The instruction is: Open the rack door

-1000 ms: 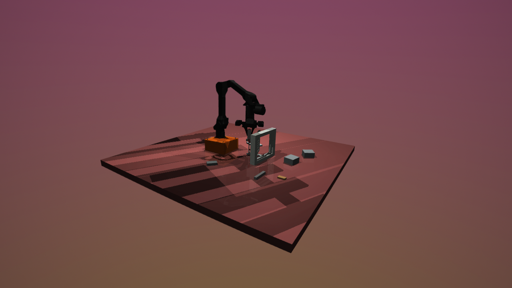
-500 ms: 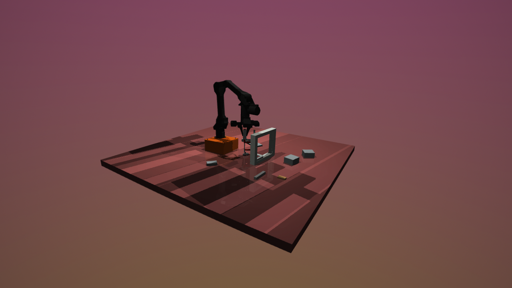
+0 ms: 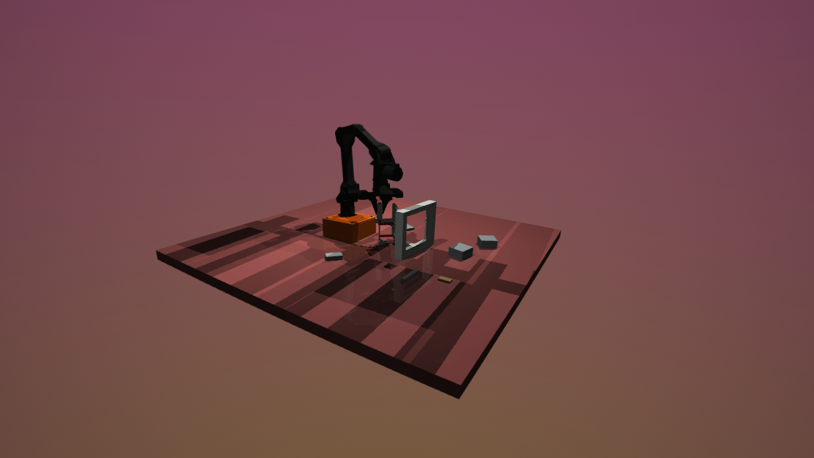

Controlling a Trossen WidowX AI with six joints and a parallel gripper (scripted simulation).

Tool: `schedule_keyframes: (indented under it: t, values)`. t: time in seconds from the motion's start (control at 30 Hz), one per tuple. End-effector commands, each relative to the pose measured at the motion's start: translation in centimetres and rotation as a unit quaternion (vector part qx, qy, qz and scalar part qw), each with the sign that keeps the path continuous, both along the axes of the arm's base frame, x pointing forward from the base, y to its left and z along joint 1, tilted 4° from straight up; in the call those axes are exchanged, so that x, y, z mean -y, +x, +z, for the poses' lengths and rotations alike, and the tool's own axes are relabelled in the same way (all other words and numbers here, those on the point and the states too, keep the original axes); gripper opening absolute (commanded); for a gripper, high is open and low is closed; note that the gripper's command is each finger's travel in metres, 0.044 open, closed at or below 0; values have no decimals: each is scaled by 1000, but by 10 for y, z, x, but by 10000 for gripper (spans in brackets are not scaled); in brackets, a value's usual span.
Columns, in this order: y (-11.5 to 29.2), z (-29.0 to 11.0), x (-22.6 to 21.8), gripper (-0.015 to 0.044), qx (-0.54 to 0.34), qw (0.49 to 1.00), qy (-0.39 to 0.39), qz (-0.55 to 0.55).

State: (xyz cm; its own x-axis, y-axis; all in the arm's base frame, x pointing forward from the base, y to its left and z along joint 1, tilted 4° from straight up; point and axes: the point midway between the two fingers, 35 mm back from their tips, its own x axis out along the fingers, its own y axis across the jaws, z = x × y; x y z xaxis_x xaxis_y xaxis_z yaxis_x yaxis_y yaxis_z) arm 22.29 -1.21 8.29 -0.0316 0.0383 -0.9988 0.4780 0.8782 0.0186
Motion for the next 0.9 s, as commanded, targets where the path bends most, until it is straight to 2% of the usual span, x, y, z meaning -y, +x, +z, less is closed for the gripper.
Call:
schedule_keyframes:
  t: [0.0,0.87]
  values:
    - [-2,0,8,12,4,999,0,38]
    - [-7,-2,59,12,9,981,2,196]
